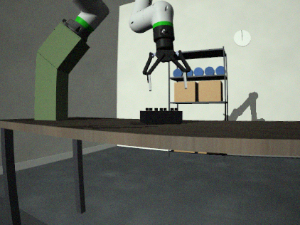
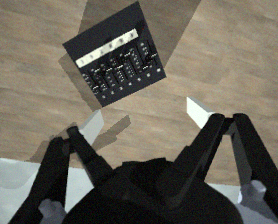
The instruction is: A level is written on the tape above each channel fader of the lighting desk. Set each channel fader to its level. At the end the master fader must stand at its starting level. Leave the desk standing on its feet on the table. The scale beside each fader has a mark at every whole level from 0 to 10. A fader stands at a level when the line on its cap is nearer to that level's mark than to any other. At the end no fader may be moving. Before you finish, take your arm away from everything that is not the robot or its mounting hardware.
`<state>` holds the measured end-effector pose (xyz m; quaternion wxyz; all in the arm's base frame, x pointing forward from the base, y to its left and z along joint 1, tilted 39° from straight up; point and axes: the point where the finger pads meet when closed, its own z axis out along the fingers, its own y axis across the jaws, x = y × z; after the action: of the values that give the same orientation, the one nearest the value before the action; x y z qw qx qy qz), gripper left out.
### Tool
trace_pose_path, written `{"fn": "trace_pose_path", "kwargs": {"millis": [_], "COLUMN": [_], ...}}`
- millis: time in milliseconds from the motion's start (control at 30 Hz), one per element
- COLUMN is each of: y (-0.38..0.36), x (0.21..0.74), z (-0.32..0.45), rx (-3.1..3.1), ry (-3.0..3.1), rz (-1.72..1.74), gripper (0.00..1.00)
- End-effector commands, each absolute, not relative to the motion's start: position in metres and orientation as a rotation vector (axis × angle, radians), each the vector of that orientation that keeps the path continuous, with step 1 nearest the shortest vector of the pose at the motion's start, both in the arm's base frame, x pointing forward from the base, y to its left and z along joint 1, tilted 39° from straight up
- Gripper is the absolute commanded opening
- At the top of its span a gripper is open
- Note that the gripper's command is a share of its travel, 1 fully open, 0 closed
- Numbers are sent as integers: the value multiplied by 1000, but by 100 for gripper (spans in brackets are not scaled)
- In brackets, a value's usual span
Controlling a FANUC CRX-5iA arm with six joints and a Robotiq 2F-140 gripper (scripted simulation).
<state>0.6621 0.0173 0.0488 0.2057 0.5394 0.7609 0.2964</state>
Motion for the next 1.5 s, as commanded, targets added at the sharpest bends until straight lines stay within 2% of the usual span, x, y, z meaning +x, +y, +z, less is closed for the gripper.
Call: {"fn": "trace_pose_path", "kwargs": {"millis": [0,533,733,1233,1467], "y": [24,57,65,68,69], "x": [653,604,590,585,587], "z": [53,61,62,62,62], "rx": [1841,2498,2812,3260,3281], "ry": [1963,1368,949,-8,-73], "rz": [896,1086,1140,1049,1036], "gripper": [100,100,100,100,100]}}
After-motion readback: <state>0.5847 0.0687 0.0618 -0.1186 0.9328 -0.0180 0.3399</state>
